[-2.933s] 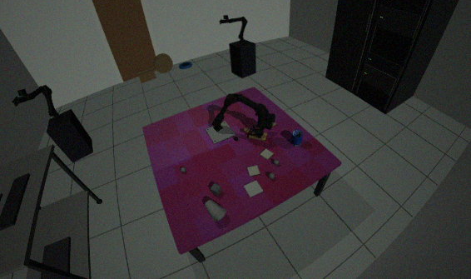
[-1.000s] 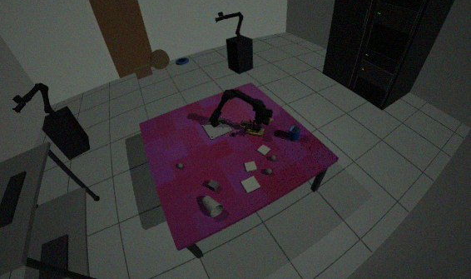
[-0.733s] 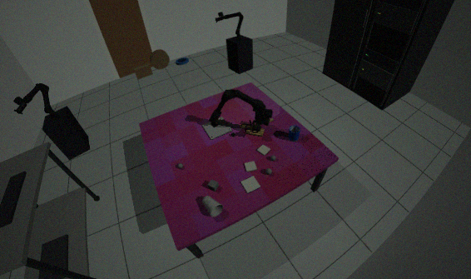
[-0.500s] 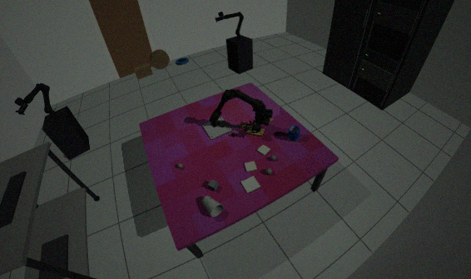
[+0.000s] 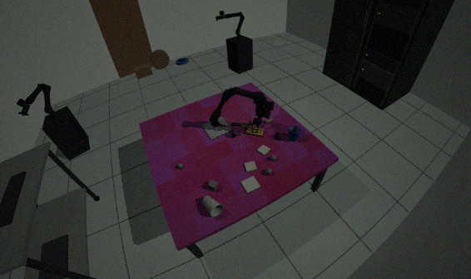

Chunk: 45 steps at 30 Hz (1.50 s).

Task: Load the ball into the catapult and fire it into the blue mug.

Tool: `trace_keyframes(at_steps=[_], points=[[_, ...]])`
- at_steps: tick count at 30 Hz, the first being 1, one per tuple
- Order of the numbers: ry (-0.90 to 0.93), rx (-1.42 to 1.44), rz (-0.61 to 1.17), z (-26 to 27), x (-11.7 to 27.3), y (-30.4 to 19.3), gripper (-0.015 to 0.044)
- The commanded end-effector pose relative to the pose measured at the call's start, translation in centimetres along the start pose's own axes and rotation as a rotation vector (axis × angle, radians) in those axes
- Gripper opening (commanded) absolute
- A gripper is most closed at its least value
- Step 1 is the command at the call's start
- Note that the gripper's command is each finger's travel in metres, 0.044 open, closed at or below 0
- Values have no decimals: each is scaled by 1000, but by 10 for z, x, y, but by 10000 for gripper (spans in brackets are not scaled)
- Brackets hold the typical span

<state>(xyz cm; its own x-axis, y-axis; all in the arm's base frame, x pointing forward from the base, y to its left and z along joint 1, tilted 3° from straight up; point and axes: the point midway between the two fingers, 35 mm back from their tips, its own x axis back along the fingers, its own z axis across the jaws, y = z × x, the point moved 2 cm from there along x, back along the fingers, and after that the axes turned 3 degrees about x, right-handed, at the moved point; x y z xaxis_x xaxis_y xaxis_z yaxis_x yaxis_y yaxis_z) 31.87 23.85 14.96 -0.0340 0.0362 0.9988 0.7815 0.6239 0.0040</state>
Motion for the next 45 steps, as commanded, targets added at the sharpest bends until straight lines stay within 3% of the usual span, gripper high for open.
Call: trace_keyframes(at_steps=[1,2,9,14,45], points=[[0,-5,-10,0,29,-5,440],[0,0,-8,0,10,0,440],[2,-1,-11,0,21,-6,440],[1,-1,-11,0,-22,-5,440],[1,-1,-11,0,-66,-4,440]])
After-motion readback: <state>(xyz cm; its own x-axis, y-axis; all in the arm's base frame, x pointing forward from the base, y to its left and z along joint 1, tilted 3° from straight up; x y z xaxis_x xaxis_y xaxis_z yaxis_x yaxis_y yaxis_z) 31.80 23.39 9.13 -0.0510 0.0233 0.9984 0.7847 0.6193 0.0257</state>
